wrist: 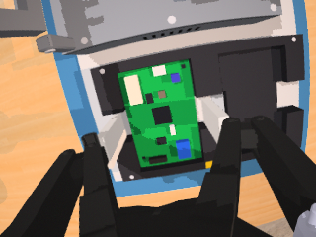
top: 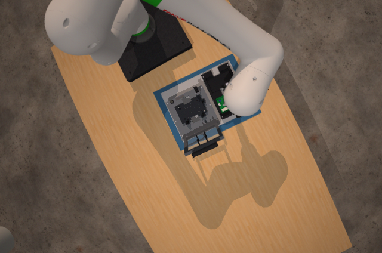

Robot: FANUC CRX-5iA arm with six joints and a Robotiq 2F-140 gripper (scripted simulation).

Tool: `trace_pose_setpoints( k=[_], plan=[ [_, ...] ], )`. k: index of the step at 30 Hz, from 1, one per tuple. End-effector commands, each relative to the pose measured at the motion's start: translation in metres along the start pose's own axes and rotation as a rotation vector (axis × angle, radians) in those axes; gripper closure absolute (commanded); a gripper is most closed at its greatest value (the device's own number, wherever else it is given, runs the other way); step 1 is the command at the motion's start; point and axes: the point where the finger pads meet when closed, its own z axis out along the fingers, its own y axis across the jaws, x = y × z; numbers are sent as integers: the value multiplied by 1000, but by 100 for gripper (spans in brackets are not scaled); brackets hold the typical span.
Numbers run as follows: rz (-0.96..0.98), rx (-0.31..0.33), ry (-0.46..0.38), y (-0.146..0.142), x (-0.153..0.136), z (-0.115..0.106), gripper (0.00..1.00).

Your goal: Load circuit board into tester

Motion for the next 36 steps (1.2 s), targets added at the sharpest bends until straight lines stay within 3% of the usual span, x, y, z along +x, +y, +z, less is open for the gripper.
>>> trace_pose_setpoints(
  k=[1, 36],
  plan=[
    [0, 0, 0, 0, 0, 0, 42],
    [0, 0, 0, 0, 0, 0, 49]
  ],
)
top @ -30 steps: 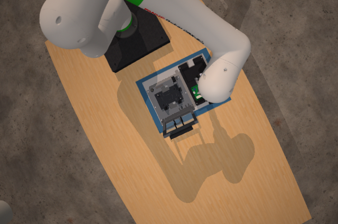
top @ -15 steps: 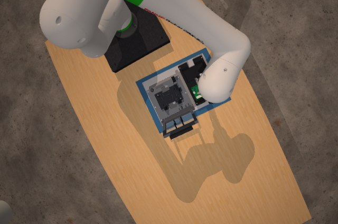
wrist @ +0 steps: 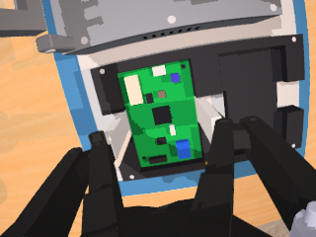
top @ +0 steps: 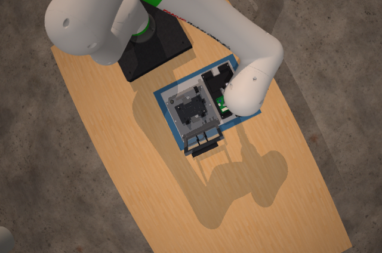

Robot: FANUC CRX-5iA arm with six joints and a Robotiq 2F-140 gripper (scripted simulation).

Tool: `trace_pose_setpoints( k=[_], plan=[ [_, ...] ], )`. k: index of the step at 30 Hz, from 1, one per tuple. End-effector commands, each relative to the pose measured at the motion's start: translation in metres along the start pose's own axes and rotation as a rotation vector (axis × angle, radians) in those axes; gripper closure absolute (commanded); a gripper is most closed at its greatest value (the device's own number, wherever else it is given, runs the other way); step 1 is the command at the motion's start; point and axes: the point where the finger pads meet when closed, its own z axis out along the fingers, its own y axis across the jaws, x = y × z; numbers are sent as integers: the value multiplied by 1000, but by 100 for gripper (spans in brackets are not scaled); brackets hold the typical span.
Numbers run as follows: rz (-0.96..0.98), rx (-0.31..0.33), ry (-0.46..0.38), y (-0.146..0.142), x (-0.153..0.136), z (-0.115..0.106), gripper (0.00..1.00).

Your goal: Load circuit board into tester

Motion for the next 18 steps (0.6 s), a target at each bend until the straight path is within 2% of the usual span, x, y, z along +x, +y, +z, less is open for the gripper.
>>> trace_pose_setpoints(
  k=[1, 18],
  plan=[
    [0, 0, 0, 0, 0, 0, 49],
    [0, 0, 0, 0, 0, 0, 53]
  ],
)
